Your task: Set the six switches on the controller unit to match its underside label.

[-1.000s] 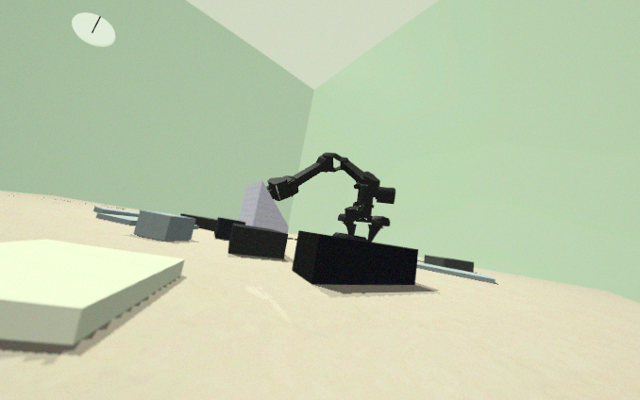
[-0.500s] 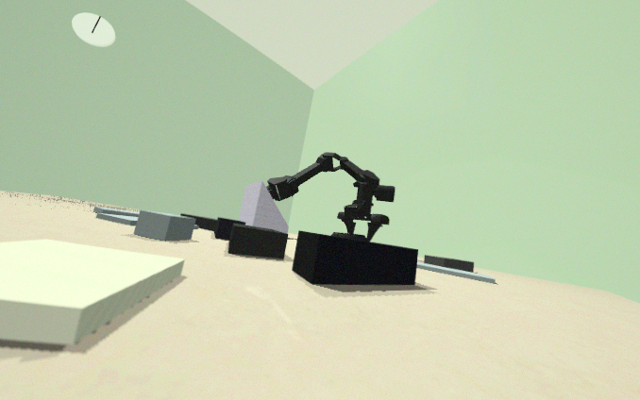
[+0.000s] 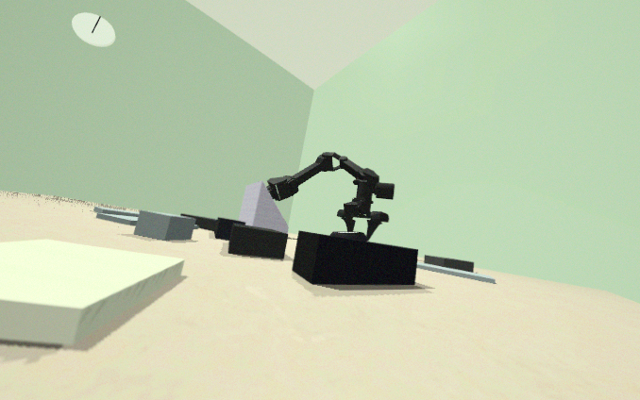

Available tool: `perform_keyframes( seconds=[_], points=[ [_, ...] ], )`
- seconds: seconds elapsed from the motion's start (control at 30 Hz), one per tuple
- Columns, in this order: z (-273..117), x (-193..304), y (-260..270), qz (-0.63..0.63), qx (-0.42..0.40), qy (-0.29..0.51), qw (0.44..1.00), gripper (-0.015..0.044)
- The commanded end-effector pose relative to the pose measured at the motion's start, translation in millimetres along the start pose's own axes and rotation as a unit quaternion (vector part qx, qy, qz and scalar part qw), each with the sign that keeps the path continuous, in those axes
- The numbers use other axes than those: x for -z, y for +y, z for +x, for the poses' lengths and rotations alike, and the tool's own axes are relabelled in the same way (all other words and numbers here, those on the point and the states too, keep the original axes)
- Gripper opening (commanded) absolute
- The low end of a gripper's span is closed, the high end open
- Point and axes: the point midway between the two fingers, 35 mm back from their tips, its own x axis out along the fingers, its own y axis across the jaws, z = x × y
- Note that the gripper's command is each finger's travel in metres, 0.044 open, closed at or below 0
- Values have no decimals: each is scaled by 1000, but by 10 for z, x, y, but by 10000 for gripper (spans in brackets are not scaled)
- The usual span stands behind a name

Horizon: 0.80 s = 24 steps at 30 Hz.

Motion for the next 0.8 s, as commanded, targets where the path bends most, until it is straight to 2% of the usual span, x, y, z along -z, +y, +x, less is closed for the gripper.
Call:
perform_keyframes(
  seconds=[0.0,0.77],
  points=[
    [-57,-12,20,-1,-4,-1,1000,336],
    [-223,-95,19,-1,-4,-1,1000,336]
  ],
)
